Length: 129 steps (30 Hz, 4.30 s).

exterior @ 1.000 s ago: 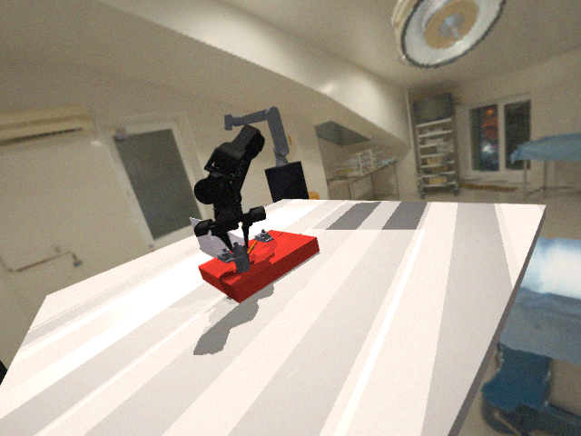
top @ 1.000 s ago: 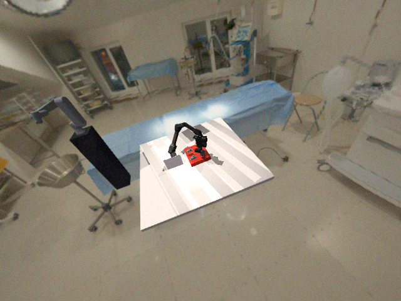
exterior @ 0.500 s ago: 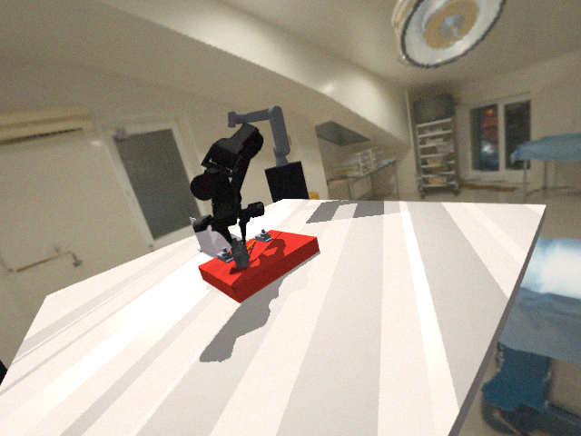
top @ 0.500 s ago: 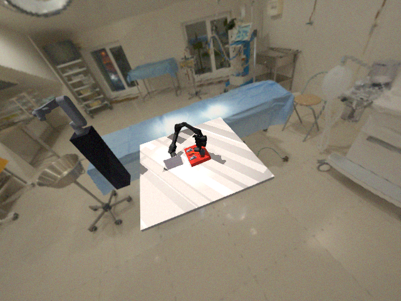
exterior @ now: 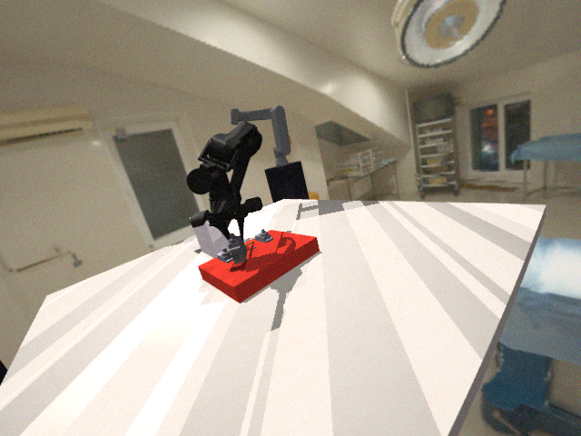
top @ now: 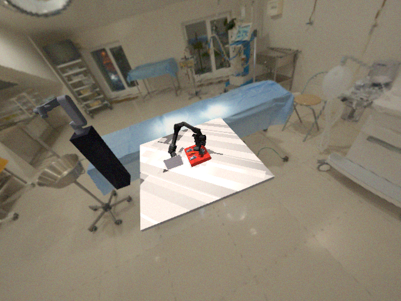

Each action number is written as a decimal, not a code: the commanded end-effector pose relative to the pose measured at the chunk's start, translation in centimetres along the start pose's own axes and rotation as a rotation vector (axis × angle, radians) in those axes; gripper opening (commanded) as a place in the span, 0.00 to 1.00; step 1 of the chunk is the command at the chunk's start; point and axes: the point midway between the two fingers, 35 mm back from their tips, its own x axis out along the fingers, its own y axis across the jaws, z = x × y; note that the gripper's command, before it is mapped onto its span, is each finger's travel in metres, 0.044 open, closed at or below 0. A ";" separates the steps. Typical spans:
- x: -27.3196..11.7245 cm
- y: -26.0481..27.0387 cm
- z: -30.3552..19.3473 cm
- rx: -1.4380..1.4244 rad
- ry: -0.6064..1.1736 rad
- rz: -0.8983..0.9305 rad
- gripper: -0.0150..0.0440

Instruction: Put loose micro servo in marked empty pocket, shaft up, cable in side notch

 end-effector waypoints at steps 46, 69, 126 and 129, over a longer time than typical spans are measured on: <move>-0.2 4.9 -4.7 -0.524 -0.004 -0.004 0.25; -0.2 2.3 -7.9 -0.606 -0.002 -0.005 0.25; 1.8 -1.8 -13.2 -0.653 0.001 -0.005 0.25; 2.0 -1.8 -13.2 -0.653 0.001 -0.005 0.25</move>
